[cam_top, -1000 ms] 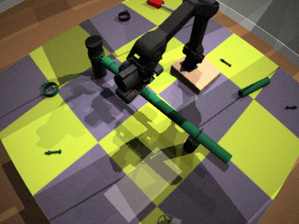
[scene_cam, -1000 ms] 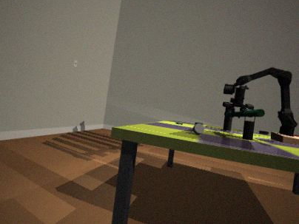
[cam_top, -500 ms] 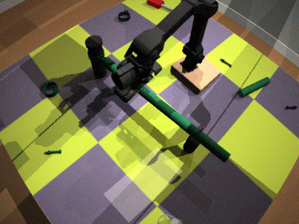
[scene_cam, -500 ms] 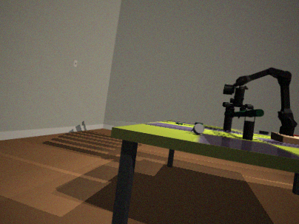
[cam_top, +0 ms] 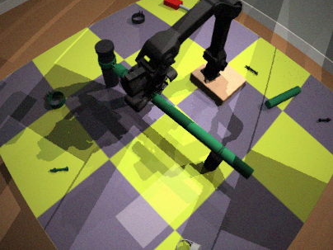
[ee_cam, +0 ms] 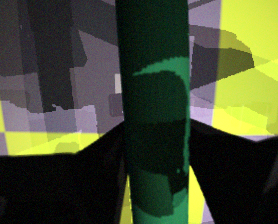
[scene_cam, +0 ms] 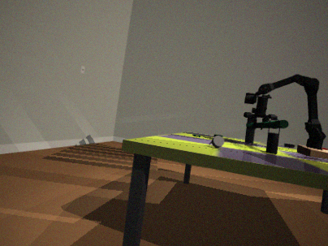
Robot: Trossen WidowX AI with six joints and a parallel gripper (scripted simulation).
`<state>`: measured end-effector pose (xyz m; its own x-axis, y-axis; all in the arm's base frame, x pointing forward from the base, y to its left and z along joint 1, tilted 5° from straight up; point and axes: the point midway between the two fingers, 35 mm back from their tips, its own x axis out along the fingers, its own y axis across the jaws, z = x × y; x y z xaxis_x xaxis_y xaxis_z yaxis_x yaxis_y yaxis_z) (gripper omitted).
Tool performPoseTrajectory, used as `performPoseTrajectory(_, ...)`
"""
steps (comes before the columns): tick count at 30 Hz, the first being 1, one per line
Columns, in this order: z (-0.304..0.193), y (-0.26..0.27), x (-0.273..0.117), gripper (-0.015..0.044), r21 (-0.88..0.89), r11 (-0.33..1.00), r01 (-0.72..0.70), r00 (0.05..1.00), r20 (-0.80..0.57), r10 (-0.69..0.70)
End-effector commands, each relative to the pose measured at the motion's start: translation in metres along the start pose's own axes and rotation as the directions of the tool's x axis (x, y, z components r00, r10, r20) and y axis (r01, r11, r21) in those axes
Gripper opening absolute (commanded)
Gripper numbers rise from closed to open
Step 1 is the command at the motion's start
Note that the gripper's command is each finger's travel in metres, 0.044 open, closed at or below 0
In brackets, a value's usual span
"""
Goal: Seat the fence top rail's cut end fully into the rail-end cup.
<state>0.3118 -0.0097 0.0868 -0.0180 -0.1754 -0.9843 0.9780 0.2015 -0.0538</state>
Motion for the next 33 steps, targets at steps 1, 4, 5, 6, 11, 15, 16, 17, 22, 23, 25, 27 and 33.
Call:
performPoseTrajectory(1,0.008,0.001,-0.001,0.0,0.002,1.0,-0.005,1.0,0.015,0.005)
performPoseTrajectory(4,0.01,0.001,-0.001,0.0,0.002,1.0,-0.005,1.0,0.015,0.005)
performPoseTrajectory(5,0.011,0.001,-0.001,0.0,0.002,1.0,-0.005,1.0,0.015,0.005)
performPoseTrajectory(6,0.012,0.001,-0.001,0.0,0.002,1.0,-0.005,1.0,0.015,0.005)
performPoseTrajectory(11,0.015,0.001,0.0,0.0,0.002,1.0,-0.005,1.0,0.016,0.005)
performPoseTrajectory(15,0.018,0.001,0.0,0.0,0.002,1.0,-0.005,1.0,0.016,0.005)
performPoseTrajectory(16,0.019,0.001,0.001,0.0,0.002,1.0,-0.005,1.0,0.016,0.005)
performPoseTrajectory(17,0.02,0.001,0.001,0.0,0.003,1.0,-0.005,1.0,0.016,0.005)
performPoseTrajectory(22,0.013,0.0,0.002,0.0,-0.001,1.0,0.001,1.0,0.002,-0.001)
performPoseTrajectory(23,0.013,0.0,0.002,0.0,-0.001,1.0,0.001,1.0,0.002,-0.001)
performPoseTrajectory(25,0.013,0.0,0.002,0.0,-0.001,1.0,0.001,1.0,0.002,-0.001)
performPoseTrajectory(27,0.013,0.0,0.002,0.0,-0.001,1.0,0.001,1.0,0.002,-0.001)
performPoseTrajectory(33,0.013,0.0,0.002,0.0158,-0.001,1.0,0.001,1.0,0.002,-0.001)
